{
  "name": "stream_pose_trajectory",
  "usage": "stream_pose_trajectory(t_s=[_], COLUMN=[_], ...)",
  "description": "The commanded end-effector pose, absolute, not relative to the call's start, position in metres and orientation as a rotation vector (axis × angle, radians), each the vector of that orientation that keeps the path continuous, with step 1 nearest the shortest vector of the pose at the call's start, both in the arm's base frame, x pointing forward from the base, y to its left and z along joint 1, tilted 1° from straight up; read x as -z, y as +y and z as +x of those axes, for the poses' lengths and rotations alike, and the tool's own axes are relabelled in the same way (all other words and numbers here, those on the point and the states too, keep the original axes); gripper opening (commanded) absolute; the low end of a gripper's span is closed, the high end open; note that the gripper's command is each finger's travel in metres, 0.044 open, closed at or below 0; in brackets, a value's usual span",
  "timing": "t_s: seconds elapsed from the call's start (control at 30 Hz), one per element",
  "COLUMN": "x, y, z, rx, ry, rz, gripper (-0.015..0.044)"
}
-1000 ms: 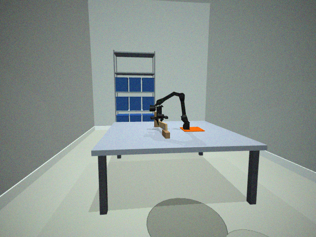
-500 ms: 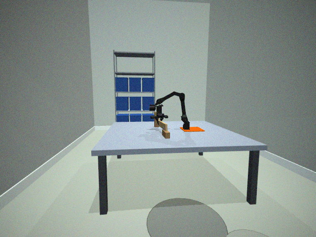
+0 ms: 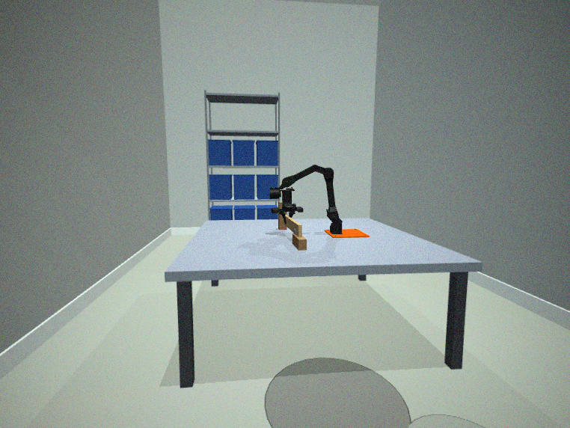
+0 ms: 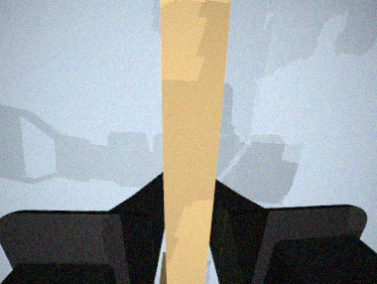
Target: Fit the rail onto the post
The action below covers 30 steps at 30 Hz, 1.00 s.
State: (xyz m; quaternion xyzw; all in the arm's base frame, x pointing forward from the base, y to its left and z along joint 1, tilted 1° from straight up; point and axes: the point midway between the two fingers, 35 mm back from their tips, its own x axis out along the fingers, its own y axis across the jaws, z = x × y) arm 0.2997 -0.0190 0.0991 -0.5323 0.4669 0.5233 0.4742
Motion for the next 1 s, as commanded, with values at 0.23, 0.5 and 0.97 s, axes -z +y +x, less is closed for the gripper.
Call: stream_pose_trajectory(t_s=[0.23, 0.5, 0.97], x=[-0.1099, -0.1106, -0.1037], y=[-0.0177, -0.0177, -0.0178], z=[0.3028, 0.3026, 0.3015], rx=[-1.271, -1.271, -1.271], ry=[1.121, 1.121, 1.121], rz=[-1.304, -1.304, -1.304], gripper=[0.0000, 0.0000, 0.0000])
